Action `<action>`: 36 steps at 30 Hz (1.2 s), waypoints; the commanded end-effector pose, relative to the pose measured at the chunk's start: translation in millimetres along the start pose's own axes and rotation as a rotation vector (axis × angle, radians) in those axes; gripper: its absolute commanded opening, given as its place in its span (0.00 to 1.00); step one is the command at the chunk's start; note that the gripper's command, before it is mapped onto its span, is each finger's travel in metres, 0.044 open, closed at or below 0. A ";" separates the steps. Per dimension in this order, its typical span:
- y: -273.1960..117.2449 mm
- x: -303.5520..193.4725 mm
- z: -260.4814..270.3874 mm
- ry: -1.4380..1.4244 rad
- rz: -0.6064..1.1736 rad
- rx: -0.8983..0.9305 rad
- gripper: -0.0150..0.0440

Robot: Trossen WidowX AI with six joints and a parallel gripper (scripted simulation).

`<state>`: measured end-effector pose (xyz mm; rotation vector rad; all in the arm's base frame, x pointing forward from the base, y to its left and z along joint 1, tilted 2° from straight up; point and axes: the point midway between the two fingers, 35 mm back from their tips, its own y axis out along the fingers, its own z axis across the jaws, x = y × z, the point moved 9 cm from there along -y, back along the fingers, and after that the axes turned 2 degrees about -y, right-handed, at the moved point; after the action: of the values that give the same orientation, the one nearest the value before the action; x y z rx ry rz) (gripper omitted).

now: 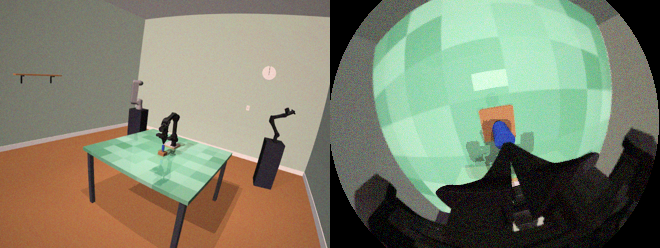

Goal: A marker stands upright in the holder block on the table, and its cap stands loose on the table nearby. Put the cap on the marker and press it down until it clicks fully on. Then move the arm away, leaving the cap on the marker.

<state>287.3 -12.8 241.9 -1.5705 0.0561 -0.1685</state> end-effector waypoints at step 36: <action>-70.8 0.8 0.0 0.000 -0.003 0.003 0.25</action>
<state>284.4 -12.4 303.7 -1.5669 0.0475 -0.1761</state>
